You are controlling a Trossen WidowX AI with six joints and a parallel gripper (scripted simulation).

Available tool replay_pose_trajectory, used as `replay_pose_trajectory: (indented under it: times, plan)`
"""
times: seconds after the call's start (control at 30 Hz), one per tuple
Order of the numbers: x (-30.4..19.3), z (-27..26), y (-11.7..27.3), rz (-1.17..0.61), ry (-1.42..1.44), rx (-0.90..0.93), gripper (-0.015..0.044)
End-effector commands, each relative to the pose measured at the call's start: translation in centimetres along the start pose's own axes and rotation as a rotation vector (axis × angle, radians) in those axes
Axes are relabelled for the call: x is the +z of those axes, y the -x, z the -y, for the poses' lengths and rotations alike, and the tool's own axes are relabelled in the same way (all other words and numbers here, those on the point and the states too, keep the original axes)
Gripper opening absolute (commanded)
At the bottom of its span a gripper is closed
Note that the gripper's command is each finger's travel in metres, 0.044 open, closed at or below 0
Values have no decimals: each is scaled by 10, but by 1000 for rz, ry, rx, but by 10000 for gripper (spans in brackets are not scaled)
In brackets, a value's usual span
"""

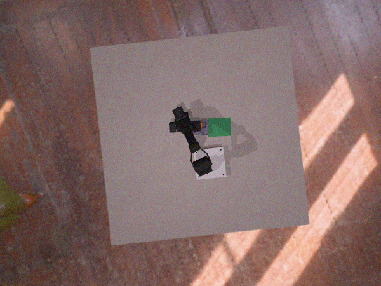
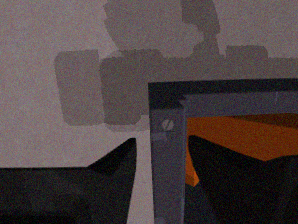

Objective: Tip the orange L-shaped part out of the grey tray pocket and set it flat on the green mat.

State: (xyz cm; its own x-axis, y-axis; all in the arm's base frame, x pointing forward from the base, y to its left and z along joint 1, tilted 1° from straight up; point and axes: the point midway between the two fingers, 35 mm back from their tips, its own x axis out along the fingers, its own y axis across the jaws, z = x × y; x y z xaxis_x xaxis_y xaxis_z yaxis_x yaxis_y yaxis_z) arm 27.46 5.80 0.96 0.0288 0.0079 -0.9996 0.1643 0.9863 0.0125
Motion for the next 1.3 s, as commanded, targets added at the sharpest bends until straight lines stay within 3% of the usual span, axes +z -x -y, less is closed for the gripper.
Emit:
replay_pose_trajectory:
  times: [0.0,0.43,0.73,1.27]
  plan:
    - [0,0,0,0,0,0,180]
    - [-1,-11,15,-8,5,-4,180]
    - [-1,0,107,-8,5,-5,180]
    - [3,-2,109,16,-1,6,180]
